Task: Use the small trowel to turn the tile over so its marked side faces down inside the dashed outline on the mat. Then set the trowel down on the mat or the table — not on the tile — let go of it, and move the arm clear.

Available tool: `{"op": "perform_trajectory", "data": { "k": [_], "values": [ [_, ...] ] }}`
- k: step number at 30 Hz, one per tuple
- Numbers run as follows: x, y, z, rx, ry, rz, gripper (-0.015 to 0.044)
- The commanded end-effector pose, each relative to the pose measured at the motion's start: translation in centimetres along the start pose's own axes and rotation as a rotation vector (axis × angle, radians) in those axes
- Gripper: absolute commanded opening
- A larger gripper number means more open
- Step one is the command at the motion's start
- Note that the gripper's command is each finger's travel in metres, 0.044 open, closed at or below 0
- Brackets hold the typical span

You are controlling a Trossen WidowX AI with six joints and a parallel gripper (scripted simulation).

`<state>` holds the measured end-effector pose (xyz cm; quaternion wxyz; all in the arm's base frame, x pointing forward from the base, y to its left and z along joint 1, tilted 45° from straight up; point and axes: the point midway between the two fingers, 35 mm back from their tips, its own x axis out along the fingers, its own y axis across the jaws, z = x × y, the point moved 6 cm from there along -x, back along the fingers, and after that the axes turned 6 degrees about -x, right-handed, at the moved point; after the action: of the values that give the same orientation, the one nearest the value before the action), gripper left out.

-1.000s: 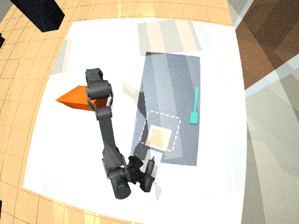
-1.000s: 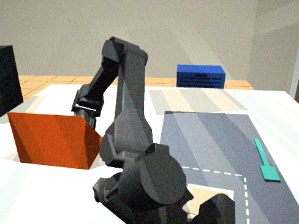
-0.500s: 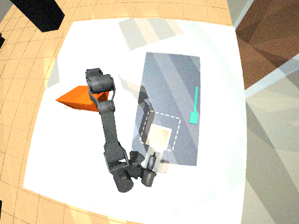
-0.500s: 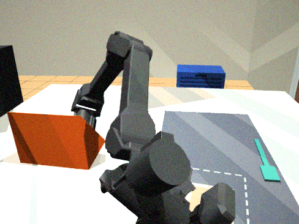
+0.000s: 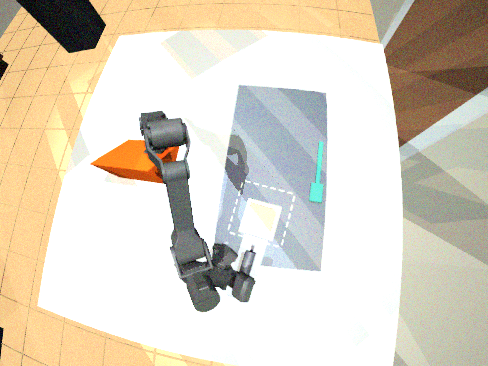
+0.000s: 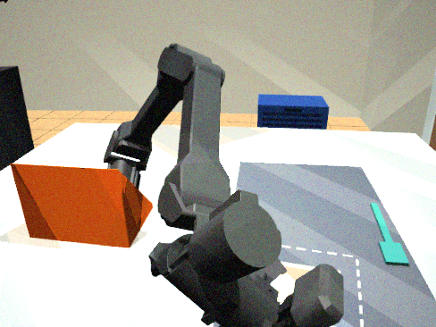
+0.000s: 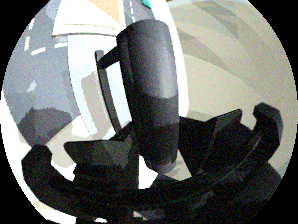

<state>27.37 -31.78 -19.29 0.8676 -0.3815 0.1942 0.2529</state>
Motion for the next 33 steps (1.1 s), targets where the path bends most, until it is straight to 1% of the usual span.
{"op": "perform_trajectory", "data": {
  "k": [1, 16, 21, 30, 33],
  "values": [
    [-0.6, -0.8, -1.2, -0.013, 0.006, -0.011, 0.0],
    [-2.5, -2.4, -4.7, -0.015, 0.008, -0.012, 0.0],
    [-2.7, -2.6, -4.9, -0.014, 0.008, -0.009, 0.0],
    [-0.1, -6.8, 0.4, 0.07, 0.032, 0.114, 0.0],
    [0.7, -7.6, 2.0, 0.03, 0.065, 0.172, 0.0]
  ]
}}
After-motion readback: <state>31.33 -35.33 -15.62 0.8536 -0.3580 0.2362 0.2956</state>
